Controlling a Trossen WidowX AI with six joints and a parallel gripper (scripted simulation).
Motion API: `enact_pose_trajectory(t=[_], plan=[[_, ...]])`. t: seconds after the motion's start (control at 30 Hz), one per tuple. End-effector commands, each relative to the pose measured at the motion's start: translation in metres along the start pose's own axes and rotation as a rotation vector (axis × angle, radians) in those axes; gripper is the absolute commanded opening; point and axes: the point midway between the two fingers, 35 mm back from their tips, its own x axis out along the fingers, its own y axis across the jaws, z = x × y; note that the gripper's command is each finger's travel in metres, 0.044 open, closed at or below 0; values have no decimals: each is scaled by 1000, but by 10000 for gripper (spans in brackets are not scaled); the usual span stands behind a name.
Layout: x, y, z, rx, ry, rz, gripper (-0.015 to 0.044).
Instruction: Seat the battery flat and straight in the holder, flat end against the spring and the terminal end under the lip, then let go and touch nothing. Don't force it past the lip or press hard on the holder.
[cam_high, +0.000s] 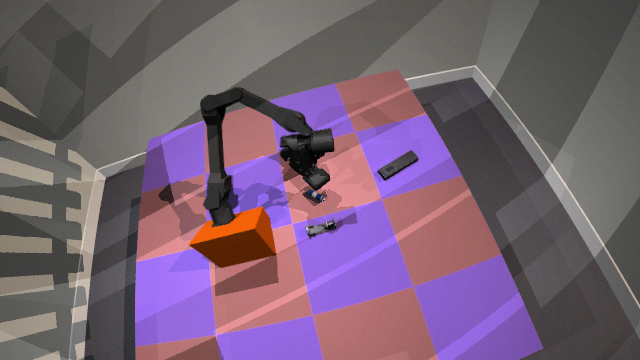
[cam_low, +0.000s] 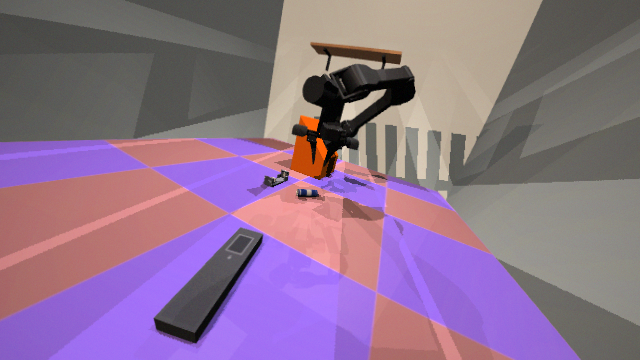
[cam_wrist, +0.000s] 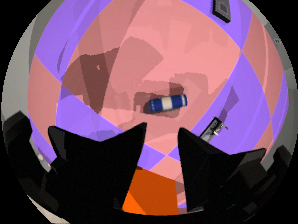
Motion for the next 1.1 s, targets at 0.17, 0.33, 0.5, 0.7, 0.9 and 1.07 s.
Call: enact_pose_trajectory(t=[0.17, 0.33, 0.5, 0.7, 0.9, 1.07], plan=[[35, -10, 1, 768, 8, 3, 234], [51, -13, 3, 1189, 6, 4, 234], [54, -14, 3, 1246, 6, 5, 234], [54, -14, 3, 1246, 6, 5, 234], [56, -14, 3, 1245, 7, 4, 234], [64, -14, 2, 1243, 9, 2, 234]])
